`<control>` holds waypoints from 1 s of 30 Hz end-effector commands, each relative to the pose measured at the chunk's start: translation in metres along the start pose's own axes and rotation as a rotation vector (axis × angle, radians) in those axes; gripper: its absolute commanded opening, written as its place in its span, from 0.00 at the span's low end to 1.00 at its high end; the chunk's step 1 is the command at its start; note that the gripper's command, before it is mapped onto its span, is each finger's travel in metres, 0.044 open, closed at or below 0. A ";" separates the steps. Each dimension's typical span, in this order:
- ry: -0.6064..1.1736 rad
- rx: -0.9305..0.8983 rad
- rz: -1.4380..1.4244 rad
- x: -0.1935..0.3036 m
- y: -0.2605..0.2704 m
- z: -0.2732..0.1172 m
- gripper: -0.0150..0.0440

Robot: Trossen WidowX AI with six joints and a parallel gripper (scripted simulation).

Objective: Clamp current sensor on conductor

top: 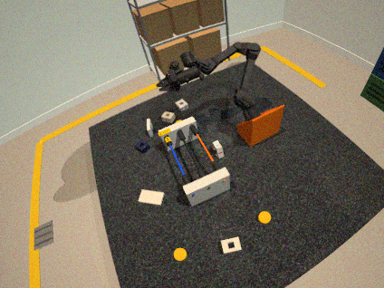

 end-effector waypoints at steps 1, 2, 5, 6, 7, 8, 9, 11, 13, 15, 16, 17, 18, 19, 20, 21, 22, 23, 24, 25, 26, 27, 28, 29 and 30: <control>0.108 0.009 0.033 0.010 0.007 0.012 1.00; 0.190 0.026 0.043 0.017 0.011 0.021 1.00; 0.426 0.085 0.033 0.039 0.026 0.040 1.00; 0.500 0.107 0.016 0.046 0.032 0.045 1.00; 0.571 0.131 -0.007 0.053 0.037 0.049 1.00; 0.638 0.157 -0.036 0.059 0.043 0.053 1.00; 0.701 0.183 -0.072 0.065 0.049 0.056 1.00; 0.814 0.237 -0.161 0.075 0.061 0.060 1.00; 0.905 0.292 -0.273 0.082 0.073 0.063 1.00; 0.971 0.347 -0.405 0.087 0.086 0.066 1.00; 0.994 0.373 -0.477 0.088 0.093 0.067 1.00; 1.007 0.392 -0.538 0.089 0.099 0.068 1.00; 1.013 0.404 -0.575 0.090 0.102 0.068 1.00; 1.015 0.408 -0.588 0.090 0.104 0.068 1.00; 1.015 0.408 -0.588 0.090 0.104 0.068 1.00; 1.015 0.408 -0.588 0.090 0.104 0.068 1.00; 1.015 0.408 -0.588 0.090 0.104 0.068 1.00; 1.015 0.408 -0.588 0.090 0.104 0.068 1.00; 1.015 0.408 -0.588 0.090 0.104 0.068 1.00; 1.015 0.408 -0.588 0.090 0.104 0.068 1.00; 1.015 0.408 -0.588 0.090 0.104 0.068 1.00; 1.015 0.408 -0.588 0.090 0.104 0.068 1.00; 1.015 0.408 -0.588 0.090 0.104 0.068 1.00; 1.015 0.408 -0.588 0.090 0.104 0.068 1.00; 1.015 0.408 -0.588 0.090 0.104 0.068 1.00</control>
Point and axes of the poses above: the point midway between the two fingers, 35 mm back from their tips, its own z axis out along the fingers, its own y axis across the jaws, x = y × z, the point moved 6 cm from there along -z, back along the fingers, and after that the axes turned 14 degrees about -z, right-handed, at the moved point
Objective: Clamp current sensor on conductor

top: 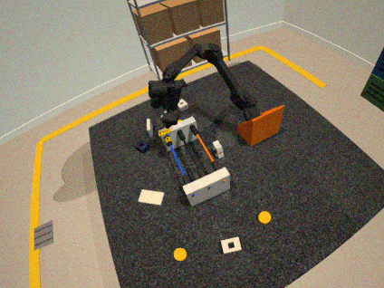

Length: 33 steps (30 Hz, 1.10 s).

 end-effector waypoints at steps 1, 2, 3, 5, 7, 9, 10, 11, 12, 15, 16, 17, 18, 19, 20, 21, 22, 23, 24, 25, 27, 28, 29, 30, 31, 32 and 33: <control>-0.005 0.012 -0.003 -0.002 0.000 -0.003 1.00; -0.005 0.012 -0.003 -0.002 0.000 -0.003 1.00; -0.005 0.012 -0.003 -0.002 0.000 -0.003 1.00; -0.005 0.012 -0.003 -0.002 0.000 -0.003 1.00; -0.005 0.012 -0.003 -0.002 0.000 -0.003 1.00; -0.005 0.012 -0.003 -0.002 0.000 -0.003 1.00; -0.005 0.012 -0.003 -0.002 0.000 -0.003 1.00; -0.005 0.012 -0.003 -0.002 0.000 -0.003 1.00; -0.005 0.012 -0.003 -0.002 0.000 -0.003 1.00; 0.007 -0.003 -0.020 0.003 0.009 -0.001 1.00; 0.022 -0.022 -0.040 0.011 0.019 0.000 1.00; 0.043 -0.043 -0.065 0.020 0.032 0.001 1.00; 0.065 -0.063 -0.090 0.031 0.044 0.003 1.00; 0.089 -0.082 -0.115 0.042 0.055 0.004 1.00; 0.114 -0.098 -0.140 0.053 0.066 0.005 1.00; 0.140 -0.113 -0.164 0.065 0.076 0.006 1.00; 0.168 -0.125 -0.188 0.078 0.084 0.006 1.00; 0.197 -0.135 -0.212 0.091 0.092 0.007 1.00; 0.226 -0.143 -0.235 0.104 0.099 0.008 1.00; 0.258 -0.149 -0.258 0.117 0.106 0.008 1.00; 0.323 -0.153 -0.303 0.145 0.115 0.008 1.00; 0.348 -0.152 -0.319 0.156 0.118 0.008 1.00; 0.363 -0.151 -0.329 0.162 0.119 0.008 1.00; 0.368 -0.150 -0.332 0.164 0.119 0.008 1.00; 0.368 -0.150 -0.332 0.164 0.119 0.008 1.00; 0.368 -0.150 -0.332 0.164 0.119 0.008 1.00; 0.368 -0.150 -0.332 0.164 0.119 0.008 1.00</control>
Point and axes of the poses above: the point midway between the two fingers, 35 mm back from their tips, its own z axis out along the fingers, its own y axis across the jaws, x = y × z, the point moved 6 cm from there along -z, back along the fingers, and after that the axes turned 14 degrees about -z, right-handed, at the moved point
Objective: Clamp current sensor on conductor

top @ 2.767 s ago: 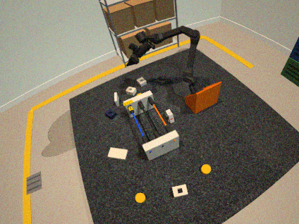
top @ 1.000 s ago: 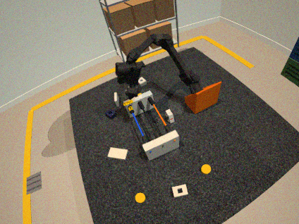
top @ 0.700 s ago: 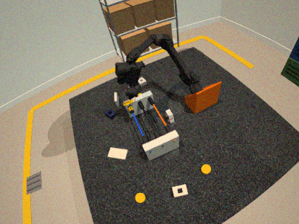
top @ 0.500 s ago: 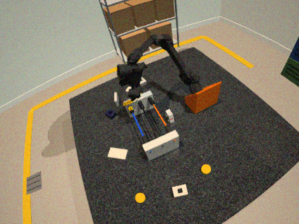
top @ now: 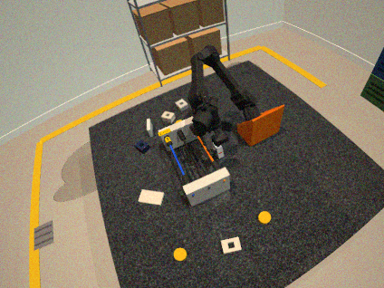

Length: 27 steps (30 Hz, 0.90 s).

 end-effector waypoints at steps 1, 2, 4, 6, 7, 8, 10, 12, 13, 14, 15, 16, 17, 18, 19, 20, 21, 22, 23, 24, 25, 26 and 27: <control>0.019 -0.005 -0.002 0.007 0.005 0.002 1.00; 0.019 -0.005 -0.002 0.007 0.005 0.003 1.00; 0.019 -0.005 -0.002 0.007 0.005 0.004 1.00; 0.018 -0.006 -0.002 0.007 0.005 0.007 1.00; 0.018 -0.006 -0.002 0.007 0.005 0.009 1.00; 0.018 -0.006 -0.002 0.007 0.005 0.011 1.00; 0.018 -0.007 -0.003 0.006 0.005 0.014 1.00; 0.018 -0.007 -0.003 0.006 0.005 0.017 1.00; 0.017 -0.007 -0.003 0.006 0.005 0.019 1.00; 0.017 -0.008 -0.003 0.006 0.005 0.020 1.00; 0.017 -0.008 -0.003 0.006 0.005 0.022 1.00; 0.017 -0.008 -0.003 0.006 0.005 0.024 1.00; 0.017 -0.008 -0.003 0.006 0.005 0.026 1.00; 0.017 -0.008 -0.003 0.006 0.005 0.027 1.00; 0.017 -0.008 -0.003 0.006 0.005 0.029 1.00; 0.017 -0.008 -0.003 0.006 0.005 0.031 1.00; 0.017 -0.008 -0.003 0.006 0.005 0.032 1.00; 0.017 -0.008 -0.003 0.006 0.005 0.034 1.00; 0.017 -0.007 -0.003 0.006 0.005 0.036 1.00; 0.017 -0.007 -0.003 0.006 0.005 0.037 1.00; 0.017 -0.007 -0.003 0.006 0.005 0.039 1.00; 0.017 -0.007 -0.003 0.006 0.005 0.040 1.00; 0.017 -0.007 -0.003 0.006 0.005 0.042 1.00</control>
Point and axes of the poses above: the point midway between the two fingers, 35 mm back from their tips, its own z axis out along the fingers, its own y axis across the jaws, x = y × z, the point moved 6 cm from there along -z, back along the fingers, and after that the axes turned 14 degrees about -z, right-handed, at the moved point
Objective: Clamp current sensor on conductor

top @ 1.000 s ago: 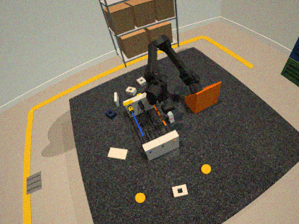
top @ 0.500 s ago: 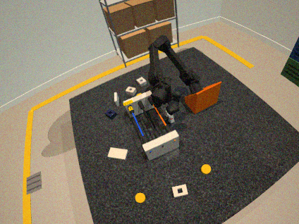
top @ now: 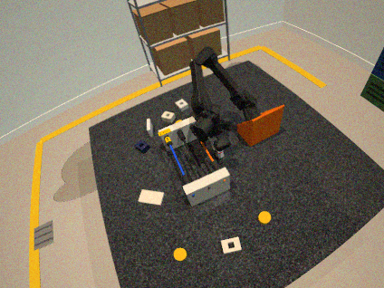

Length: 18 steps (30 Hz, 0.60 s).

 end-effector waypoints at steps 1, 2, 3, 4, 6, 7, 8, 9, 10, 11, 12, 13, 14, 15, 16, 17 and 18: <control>0.000 0.004 -0.003 0.001 0.000 0.007 1.00; 0.000 0.004 -0.003 0.001 -0.001 0.009 1.00; 0.000 0.004 -0.003 0.001 -0.001 0.011 1.00; 0.000 0.005 -0.003 0.001 -0.001 0.012 1.00; 0.000 0.005 -0.003 0.001 -0.001 0.016 1.00; 0.000 0.006 -0.003 0.001 -0.001 0.017 1.00; 0.001 0.006 -0.003 0.002 -0.001 0.019 1.00; 0.001 0.007 -0.002 0.002 -0.001 0.020 1.00; 0.001 0.007 -0.002 0.002 -0.001 0.022 1.00; 0.001 0.008 -0.002 0.002 -0.001 0.023 1.00; 0.001 0.008 -0.002 0.002 -0.001 0.025 1.00; 0.001 0.008 -0.002 0.002 -0.001 0.025 1.00; 0.002 0.004 0.001 0.002 -0.001 0.021 0.96; 0.002 0.004 0.001 0.002 -0.001 0.021 0.91; 0.002 0.004 0.001 0.002 -0.001 0.021 0.87; 0.002 0.004 0.001 0.002 -0.001 0.021 0.82; 0.002 0.004 0.001 0.002 -0.001 0.021 0.78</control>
Point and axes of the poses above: the point midway between the two fingers, 35 mm back from their tips, its own z axis out along the fingers, its own y axis across the jaws, x = y × z, the point moved 6 cm from there along -z, back along the fingers, and after that the axes turned 14 degrees about -z, right-handed, at the moved point
